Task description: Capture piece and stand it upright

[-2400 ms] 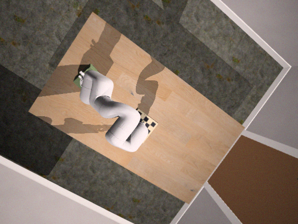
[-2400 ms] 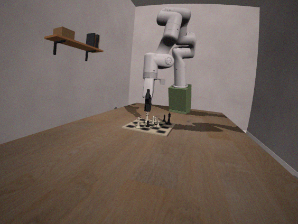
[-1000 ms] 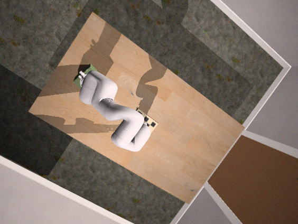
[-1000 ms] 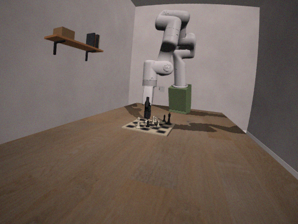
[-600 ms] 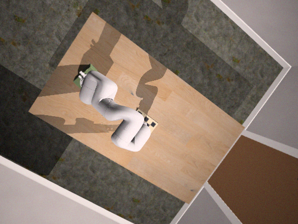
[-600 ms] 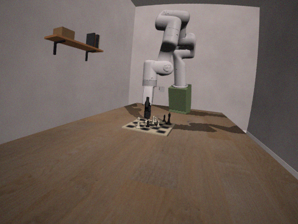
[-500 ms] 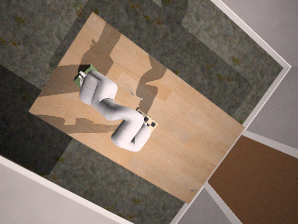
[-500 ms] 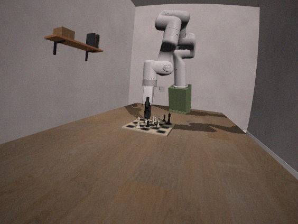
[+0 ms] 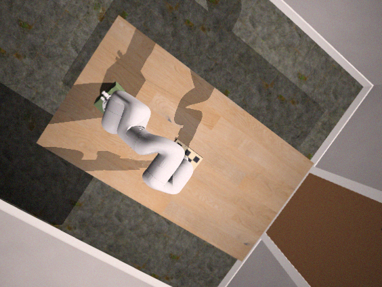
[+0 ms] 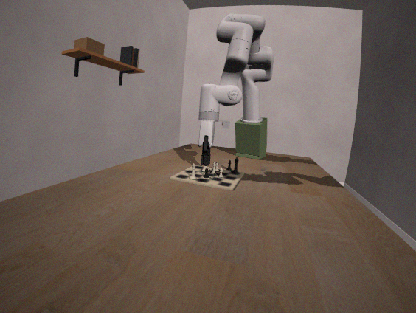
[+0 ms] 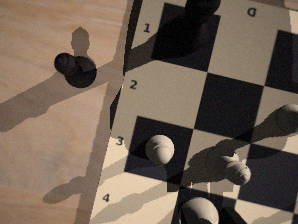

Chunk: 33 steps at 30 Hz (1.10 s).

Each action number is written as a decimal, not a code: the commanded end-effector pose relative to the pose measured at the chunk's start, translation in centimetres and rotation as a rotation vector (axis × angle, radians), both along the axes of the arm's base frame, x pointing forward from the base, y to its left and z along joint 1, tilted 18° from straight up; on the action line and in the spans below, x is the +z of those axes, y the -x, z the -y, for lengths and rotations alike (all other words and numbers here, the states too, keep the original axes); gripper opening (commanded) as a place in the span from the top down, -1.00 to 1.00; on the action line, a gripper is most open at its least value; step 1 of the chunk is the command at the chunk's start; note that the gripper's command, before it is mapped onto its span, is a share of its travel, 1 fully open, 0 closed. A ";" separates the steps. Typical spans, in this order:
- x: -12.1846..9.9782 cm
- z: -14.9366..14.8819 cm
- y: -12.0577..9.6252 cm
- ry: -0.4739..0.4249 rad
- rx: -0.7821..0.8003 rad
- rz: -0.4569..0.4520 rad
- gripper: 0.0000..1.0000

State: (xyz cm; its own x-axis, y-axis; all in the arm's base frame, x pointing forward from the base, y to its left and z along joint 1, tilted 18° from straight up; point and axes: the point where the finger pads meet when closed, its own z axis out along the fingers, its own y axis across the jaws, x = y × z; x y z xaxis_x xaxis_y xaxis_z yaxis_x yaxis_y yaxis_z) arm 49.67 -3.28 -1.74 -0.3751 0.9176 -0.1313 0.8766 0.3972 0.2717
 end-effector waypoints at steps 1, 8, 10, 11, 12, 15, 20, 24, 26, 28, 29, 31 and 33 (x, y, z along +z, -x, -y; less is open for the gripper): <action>0.1 0.0 -0.1 0.000 0.000 0.003 1.00; 0.1 0.0 -0.1 0.000 0.000 0.003 1.00; 0.1 0.0 -0.1 0.000 0.000 0.003 1.00; 0.1 0.0 -0.1 0.000 0.000 0.003 1.00; 0.1 0.0 -0.1 0.000 0.000 0.003 1.00; 0.1 0.0 -0.1 0.000 0.000 0.003 1.00; 0.1 0.0 -0.1 0.000 0.000 0.003 1.00; 0.8 0.0 0.1 0.000 0.000 0.003 1.00; 1.6 0.0 0.4 0.000 0.000 0.003 1.00; 2.8 0.0 0.7 0.000 0.000 0.003 1.00; 2.8 0.0 0.7 0.000 0.000 0.003 1.00; 3.5 0.0 1.0 0.000 0.000 0.003 1.00; 4.8 -0.1 1.4 0.000 0.000 0.003 1.00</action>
